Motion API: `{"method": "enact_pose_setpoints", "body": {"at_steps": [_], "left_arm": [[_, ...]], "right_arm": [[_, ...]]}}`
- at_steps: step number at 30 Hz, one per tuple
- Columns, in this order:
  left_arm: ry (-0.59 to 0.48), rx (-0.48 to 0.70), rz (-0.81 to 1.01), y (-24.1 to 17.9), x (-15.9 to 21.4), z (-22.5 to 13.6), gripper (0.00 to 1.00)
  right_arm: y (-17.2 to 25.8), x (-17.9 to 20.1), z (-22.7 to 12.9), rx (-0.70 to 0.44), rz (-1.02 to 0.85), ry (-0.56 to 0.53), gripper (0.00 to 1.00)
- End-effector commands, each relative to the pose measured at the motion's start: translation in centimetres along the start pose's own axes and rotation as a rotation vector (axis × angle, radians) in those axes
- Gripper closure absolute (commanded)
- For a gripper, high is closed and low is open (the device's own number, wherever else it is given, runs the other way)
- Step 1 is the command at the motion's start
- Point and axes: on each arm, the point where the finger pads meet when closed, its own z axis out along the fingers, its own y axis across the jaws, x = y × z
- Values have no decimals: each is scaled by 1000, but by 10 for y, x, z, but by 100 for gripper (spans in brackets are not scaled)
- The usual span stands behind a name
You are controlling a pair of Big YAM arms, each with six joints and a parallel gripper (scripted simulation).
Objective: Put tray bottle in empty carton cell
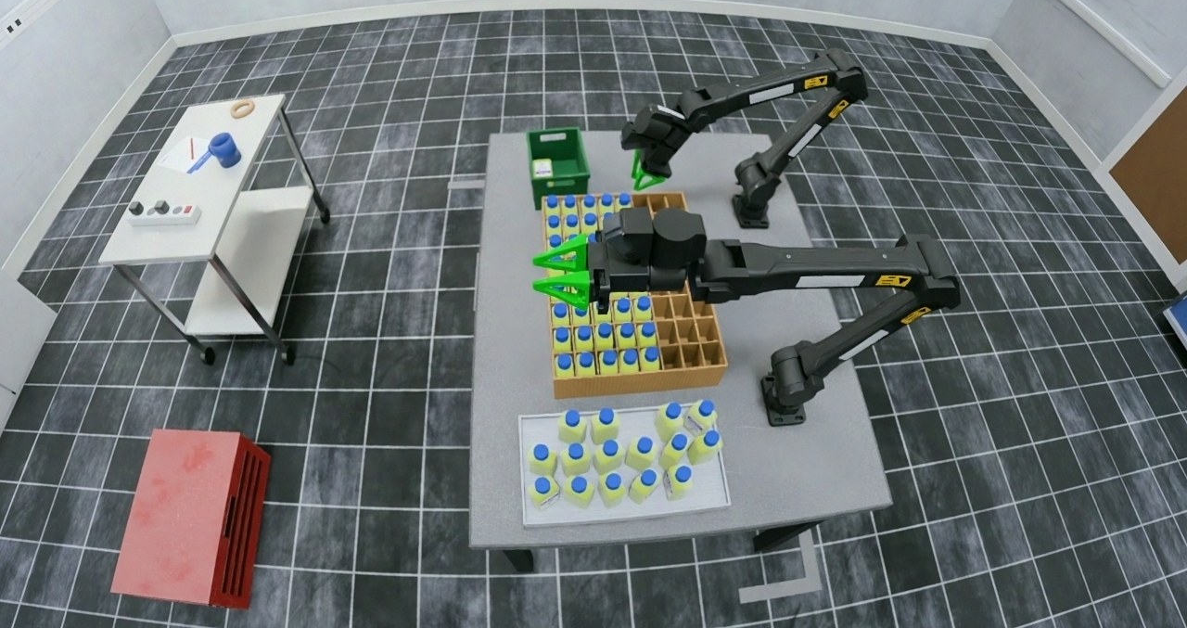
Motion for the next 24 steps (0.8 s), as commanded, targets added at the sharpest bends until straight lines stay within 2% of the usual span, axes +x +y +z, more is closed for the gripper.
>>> {"method": "enact_pose_setpoints", "body": {"at_steps": [1, 2, 6, 16, 18, 19, 22, 24], "left_arm": [[-84, 1, 10, -3, -48, 3, 58], [-84, 1, 10, -3, -48, 3, 58], [-84, 1, 10, -3, -48, 3, 58], [-84, 1, 10, -3, -48, 3, 58], [-84, 1, 10, -3, -48, 3, 58], [-84, 1, 10, -3, -48, 3, 58], [-84, 1, 10, -3, -48, 3, 58], [-84, 1, 10, -3, -48, 3, 58]], "right_arm": [[-4, -26, -19, -1, 21, -70, 58], [-4, -59, -31, -10, 18, -157, 58], [-8, -98, -40, -14, 21, -262, 58], [-21, -172, -73, -23, 29, -527, 58], [-21, -172, -73, -23, 29, -527, 58], [-18, -170, -68, -28, 30, -477, 58], [-29, -210, -98, -14, 31, -622, 58], [-33, -221, -106, -11, 30, -673, 58]]}}
